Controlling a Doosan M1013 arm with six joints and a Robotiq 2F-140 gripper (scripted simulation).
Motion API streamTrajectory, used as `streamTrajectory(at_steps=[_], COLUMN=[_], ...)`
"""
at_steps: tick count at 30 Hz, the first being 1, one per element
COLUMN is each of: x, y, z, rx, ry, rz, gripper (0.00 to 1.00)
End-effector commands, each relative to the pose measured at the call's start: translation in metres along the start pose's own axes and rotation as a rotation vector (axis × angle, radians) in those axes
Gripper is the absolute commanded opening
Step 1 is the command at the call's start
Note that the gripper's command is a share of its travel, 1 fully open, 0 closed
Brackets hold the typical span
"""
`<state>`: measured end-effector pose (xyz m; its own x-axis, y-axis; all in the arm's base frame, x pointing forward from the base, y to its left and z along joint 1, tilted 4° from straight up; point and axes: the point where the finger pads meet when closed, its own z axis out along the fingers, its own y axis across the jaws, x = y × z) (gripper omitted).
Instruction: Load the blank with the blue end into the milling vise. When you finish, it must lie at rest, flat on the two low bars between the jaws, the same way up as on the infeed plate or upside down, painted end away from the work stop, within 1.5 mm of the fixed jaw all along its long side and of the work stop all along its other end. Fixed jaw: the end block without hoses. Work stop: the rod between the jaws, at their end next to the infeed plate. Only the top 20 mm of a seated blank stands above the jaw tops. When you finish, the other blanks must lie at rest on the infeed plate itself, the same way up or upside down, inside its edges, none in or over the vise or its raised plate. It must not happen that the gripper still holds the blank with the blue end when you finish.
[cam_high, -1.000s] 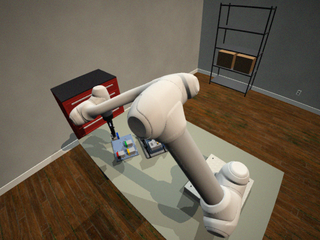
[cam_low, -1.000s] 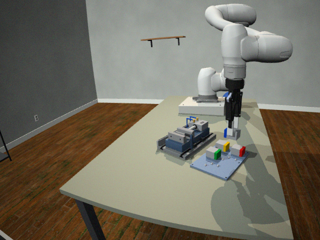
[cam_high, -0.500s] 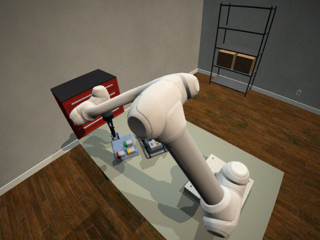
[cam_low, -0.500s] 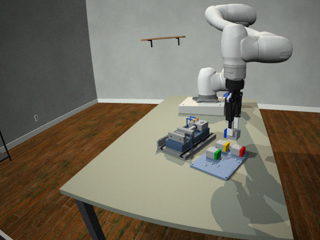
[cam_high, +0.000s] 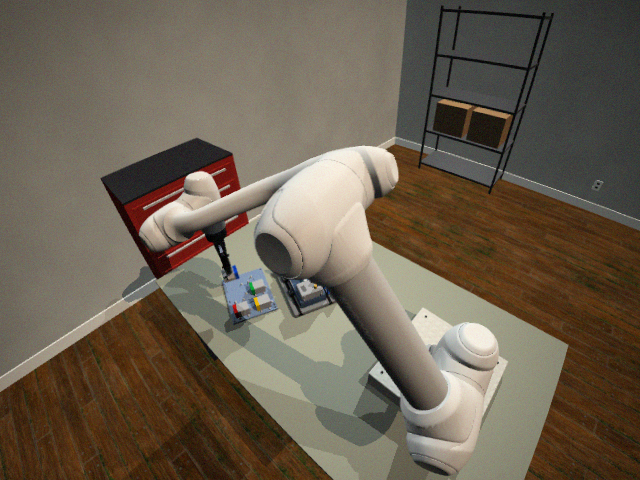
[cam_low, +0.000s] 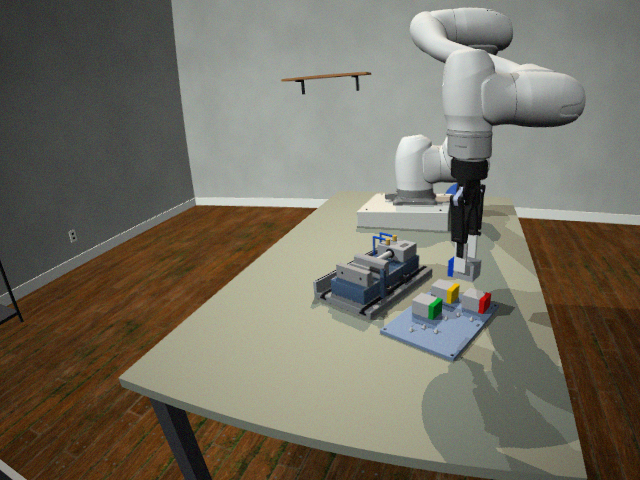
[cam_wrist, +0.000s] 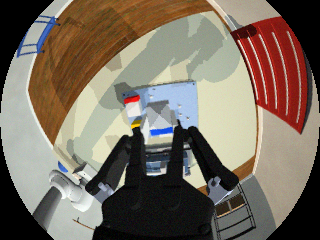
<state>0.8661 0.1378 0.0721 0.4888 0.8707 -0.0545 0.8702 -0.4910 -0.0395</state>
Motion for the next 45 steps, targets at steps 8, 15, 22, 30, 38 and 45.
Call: streamTrajectory(at_steps=[8, 15, 22, 30, 38, 45], x=[-0.013, -0.037, -0.052, -0.079, -0.099, -0.122], y=[0.0, 0.001, 0.002, 0.002, 0.003, 0.004], z=[0.001, 0.001, 0.002, 0.002, 0.003, 0.004], rx=[0.0, 0.0, 0.0, 0.0, 0.0, 0.0], ry=[0.0, 0.0, 0.0, 0.0, 0.0, 0.0], rz=[-0.001, -0.001, -0.001, -0.001, -0.001, -0.001], gripper=[0.0, 0.0, 0.0, 0.0, 0.0, 0.0])
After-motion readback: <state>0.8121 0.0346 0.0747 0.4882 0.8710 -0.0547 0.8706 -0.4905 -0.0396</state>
